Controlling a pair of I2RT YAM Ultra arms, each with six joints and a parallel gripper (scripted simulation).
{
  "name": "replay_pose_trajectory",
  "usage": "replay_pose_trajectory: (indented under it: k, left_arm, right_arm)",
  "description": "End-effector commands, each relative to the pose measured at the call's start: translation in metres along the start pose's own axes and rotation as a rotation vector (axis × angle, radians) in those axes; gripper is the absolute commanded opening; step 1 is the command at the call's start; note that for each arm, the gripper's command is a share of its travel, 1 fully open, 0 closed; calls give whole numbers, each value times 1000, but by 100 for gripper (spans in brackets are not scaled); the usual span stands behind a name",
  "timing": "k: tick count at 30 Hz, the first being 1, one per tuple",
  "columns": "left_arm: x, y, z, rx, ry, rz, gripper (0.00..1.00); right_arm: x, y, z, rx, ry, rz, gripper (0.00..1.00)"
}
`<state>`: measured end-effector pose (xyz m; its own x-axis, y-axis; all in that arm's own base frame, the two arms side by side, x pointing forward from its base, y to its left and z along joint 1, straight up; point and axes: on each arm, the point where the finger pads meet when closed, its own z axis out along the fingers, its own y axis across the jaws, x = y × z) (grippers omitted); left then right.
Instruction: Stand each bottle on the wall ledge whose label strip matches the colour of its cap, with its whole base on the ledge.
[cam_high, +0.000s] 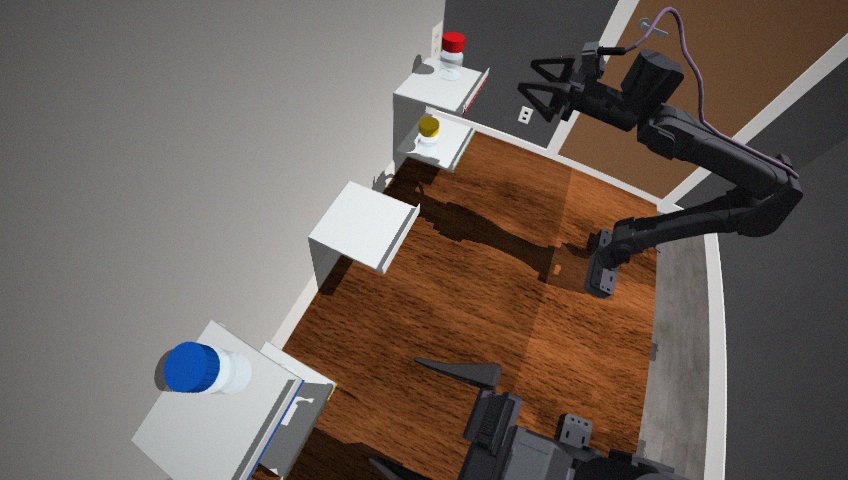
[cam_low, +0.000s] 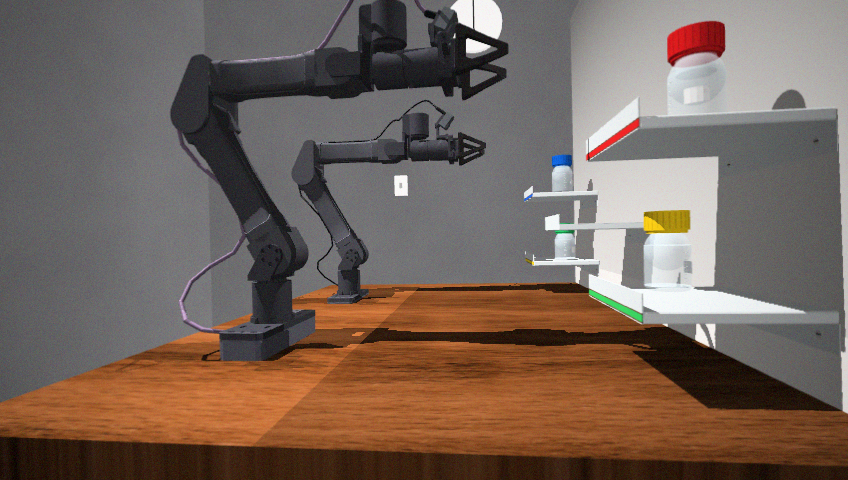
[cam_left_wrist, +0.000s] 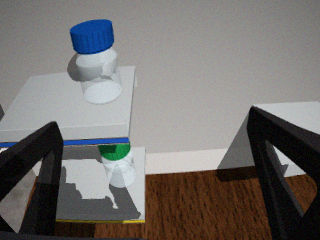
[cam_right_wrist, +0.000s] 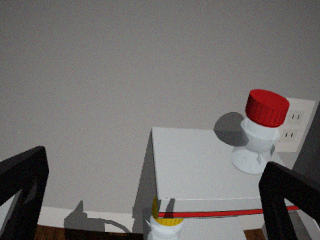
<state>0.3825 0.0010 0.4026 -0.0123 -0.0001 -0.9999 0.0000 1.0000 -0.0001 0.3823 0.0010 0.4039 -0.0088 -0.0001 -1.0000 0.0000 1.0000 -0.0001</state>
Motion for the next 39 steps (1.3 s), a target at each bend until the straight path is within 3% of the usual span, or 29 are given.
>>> replay_pose_trajectory:
  k: [1, 18, 23, 32, 39]
  left_arm:
    - [-5, 0, -1, 0, -12, 0, 100]
    - [-5, 0, -1, 0, -12, 0, 100]
    - [-2, 4, 5, 15, 32, -24, 100]
    - [-40, 53, 32, -69, 39, -56, 100]
    - [-52, 66, 39, -92, 30, -59, 100]
  right_arm:
    - [-3, 0, -1, 0, -9, 0, 100]
    - [-3, 0, -1, 0, -9, 0, 100]
    - [10, 2, 0, -63, 74, 34, 100]
    - [-7, -74, -2, -15, 175, 97, 100]
    - [-17, -106, -2, 25, 194, 117, 100]
